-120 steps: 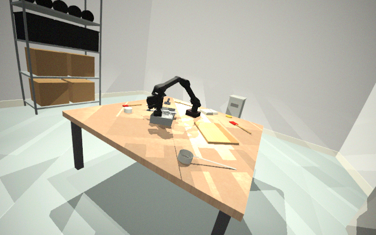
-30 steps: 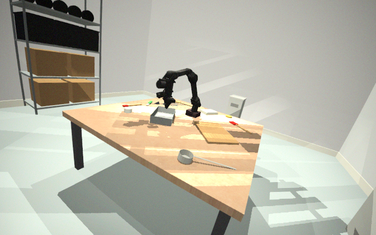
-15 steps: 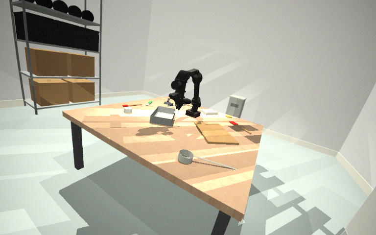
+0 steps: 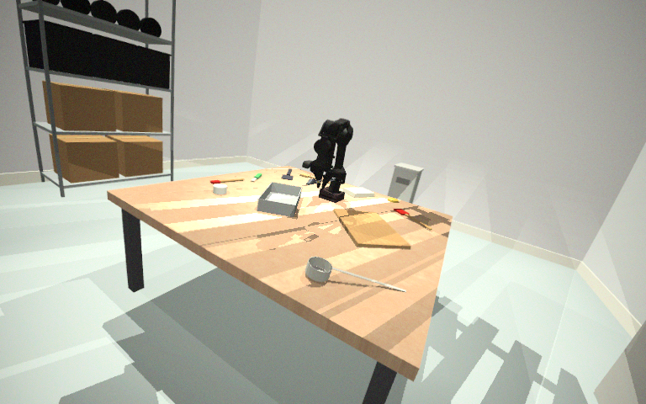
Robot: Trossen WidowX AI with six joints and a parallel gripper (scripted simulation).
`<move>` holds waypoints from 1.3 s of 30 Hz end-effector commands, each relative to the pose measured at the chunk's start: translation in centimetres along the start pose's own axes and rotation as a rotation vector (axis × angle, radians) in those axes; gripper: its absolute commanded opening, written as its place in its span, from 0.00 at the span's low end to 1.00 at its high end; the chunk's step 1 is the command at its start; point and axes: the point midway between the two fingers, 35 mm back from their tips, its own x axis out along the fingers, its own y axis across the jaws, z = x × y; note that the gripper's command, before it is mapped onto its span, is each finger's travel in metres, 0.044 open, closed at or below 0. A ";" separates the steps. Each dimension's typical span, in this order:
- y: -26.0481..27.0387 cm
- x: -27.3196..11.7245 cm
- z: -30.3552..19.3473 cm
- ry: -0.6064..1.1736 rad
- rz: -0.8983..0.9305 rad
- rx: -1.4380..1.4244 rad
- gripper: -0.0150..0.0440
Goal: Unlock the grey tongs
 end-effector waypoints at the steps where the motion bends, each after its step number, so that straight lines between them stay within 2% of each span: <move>1: 2.0 -0.2 -0.8 0.000 0.006 -0.062 0.00; 23: 14.1 -0.3 -9.0 0.003 0.018 -0.520 0.00; 39: 19.6 -0.5 -16.0 0.005 0.029 -0.805 0.00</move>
